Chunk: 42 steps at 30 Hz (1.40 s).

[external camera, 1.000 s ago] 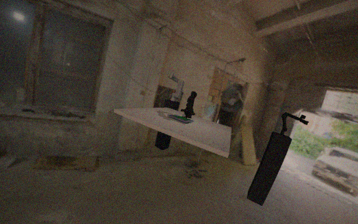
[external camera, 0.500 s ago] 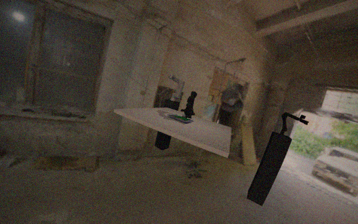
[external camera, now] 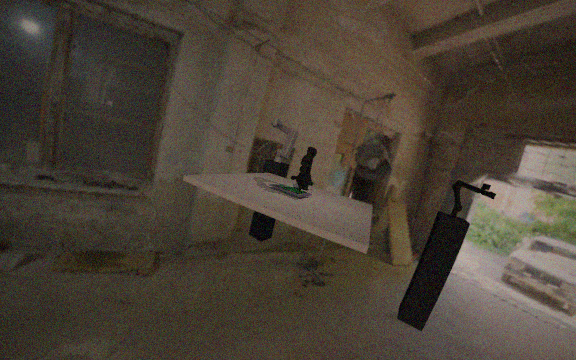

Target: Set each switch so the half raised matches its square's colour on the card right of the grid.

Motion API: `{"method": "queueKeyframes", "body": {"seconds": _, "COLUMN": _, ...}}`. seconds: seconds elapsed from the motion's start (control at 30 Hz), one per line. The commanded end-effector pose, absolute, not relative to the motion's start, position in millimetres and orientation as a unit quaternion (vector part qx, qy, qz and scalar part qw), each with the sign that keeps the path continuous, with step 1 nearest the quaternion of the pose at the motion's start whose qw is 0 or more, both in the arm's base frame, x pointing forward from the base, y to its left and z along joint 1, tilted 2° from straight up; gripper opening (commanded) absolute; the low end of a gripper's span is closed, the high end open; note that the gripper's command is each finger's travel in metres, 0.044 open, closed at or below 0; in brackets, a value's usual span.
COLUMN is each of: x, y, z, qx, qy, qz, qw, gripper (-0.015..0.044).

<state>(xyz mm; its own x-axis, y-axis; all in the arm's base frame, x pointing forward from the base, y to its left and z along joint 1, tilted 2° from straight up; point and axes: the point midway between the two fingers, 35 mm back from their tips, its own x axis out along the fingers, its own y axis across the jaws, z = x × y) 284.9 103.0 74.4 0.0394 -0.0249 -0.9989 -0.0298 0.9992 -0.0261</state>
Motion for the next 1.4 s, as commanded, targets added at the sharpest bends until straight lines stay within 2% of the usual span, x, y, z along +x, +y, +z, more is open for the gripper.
{"method": "queueKeyframes", "body": {"seconds": 0.0, "x": 284, "y": 103, "z": 72, "qx": -0.018, "qy": 0.695, "qz": 0.003, "qw": 0.719, "gripper": 0.0}}
{"method": "queueKeyframes", "body": {"seconds": 1.0, "x": 284, "y": 103, "z": 68, "qx": -0.018, "qy": 0.695, "qz": 0.003, "qw": 0.719, "gripper": 0.0}}
{"method": "queueKeyframes", "body": {"seconds": 1.2, "x": 280, "y": 105, "z": 132, "qx": -0.018, "qy": 0.686, "qz": 0.003, "qw": 0.727, "gripper": 0.0}}
{"method": "queueKeyframes", "body": {"seconds": 1.37, "x": 279, "y": 105, "z": 135, "qx": -0.018, "qy": 0.686, "qz": 0.003, "qw": 0.728, "gripper": 0.0}}
